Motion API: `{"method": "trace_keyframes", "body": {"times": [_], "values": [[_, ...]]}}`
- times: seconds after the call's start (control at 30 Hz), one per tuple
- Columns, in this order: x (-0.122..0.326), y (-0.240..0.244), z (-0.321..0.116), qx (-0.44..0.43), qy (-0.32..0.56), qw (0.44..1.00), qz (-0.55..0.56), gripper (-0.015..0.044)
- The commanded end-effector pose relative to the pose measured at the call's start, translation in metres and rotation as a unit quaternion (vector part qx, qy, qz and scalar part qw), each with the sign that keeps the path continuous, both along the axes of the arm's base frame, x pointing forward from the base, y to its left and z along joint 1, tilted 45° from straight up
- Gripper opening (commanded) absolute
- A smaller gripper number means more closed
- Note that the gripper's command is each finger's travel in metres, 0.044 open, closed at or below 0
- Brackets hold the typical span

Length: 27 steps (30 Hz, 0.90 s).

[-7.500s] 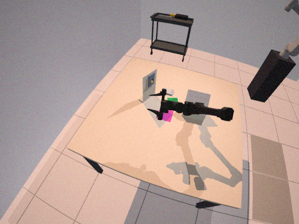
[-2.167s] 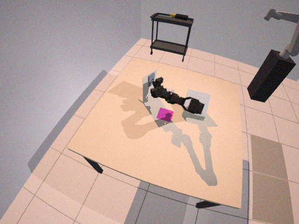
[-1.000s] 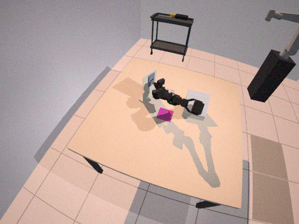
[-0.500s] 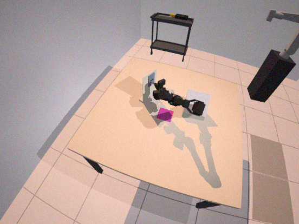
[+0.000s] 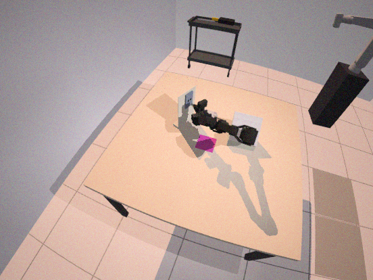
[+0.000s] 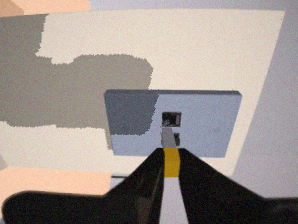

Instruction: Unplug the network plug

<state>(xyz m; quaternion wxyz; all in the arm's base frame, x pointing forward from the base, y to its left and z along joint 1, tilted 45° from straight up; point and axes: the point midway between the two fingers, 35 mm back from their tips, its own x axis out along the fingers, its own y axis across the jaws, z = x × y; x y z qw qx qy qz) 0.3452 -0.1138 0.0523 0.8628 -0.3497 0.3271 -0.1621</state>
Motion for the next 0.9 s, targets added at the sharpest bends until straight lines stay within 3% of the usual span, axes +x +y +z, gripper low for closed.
{"method": "trace_keyframes", "body": {"times": [0.0, 0.87], "values": [[-0.0031, 0.0007, 0.0005, 0.001, 0.000, 1.000, -0.002, 0.0000], [-0.0125, 0.0062, 0.0052, 0.001, 0.000, 1.000, -0.002, 0.0000]]}}
